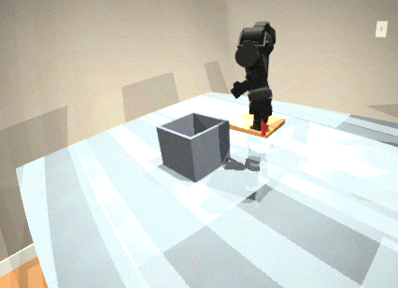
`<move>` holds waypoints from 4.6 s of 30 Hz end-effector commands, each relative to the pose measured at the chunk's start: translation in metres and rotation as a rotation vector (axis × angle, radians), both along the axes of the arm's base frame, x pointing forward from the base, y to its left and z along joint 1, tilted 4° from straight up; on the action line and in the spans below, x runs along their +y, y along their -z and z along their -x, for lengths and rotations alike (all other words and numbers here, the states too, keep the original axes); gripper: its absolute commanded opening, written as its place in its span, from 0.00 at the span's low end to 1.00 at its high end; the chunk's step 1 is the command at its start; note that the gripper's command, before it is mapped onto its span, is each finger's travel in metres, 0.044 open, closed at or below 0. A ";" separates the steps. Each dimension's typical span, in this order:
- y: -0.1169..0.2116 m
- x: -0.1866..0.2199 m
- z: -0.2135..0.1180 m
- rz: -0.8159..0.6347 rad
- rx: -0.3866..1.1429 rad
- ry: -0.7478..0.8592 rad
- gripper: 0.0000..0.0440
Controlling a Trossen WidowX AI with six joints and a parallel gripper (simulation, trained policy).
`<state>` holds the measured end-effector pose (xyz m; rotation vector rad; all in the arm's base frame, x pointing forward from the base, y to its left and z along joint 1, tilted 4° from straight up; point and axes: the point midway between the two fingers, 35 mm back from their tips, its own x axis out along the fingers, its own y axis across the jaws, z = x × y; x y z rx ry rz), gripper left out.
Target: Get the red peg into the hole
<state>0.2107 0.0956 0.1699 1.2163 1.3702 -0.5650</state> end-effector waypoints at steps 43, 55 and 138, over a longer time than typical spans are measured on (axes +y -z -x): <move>-0.041 -0.153 -0.054 0.202 -0.029 0.235 0.00; -0.012 -0.177 -0.070 0.187 0.015 0.224 0.00; -0.001 -0.195 -0.160 -0.075 -0.264 -0.068 0.33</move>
